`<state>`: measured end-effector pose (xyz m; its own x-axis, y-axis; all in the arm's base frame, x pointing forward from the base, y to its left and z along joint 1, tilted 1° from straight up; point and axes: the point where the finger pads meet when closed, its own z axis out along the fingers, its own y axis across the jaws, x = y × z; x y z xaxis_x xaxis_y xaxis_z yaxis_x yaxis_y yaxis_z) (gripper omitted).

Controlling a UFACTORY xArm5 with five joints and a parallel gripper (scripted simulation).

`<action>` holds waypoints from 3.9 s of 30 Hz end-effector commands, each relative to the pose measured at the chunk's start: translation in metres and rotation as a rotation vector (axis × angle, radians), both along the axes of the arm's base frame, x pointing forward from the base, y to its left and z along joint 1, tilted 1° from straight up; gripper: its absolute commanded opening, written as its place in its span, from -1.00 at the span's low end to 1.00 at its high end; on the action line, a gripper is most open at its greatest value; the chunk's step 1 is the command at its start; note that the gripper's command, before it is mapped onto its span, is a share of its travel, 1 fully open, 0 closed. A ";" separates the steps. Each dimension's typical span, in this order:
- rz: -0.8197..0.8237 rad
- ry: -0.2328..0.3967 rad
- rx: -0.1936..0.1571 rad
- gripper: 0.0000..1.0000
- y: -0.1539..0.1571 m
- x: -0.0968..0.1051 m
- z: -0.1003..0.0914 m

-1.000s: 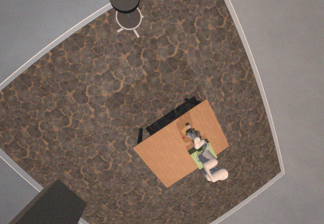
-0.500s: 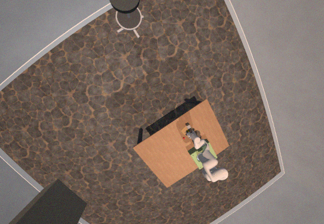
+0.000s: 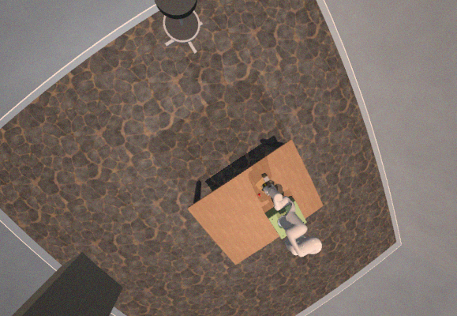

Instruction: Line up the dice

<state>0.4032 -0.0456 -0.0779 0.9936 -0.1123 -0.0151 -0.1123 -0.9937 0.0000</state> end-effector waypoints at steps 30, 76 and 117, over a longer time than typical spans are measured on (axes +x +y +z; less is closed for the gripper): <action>0.000 -0.003 0.000 -0.69 0.000 0.001 0.001; 0.000 -0.003 0.000 -0.69 0.000 0.001 -0.003; 0.000 -0.003 0.000 -0.28 0.000 0.001 -0.003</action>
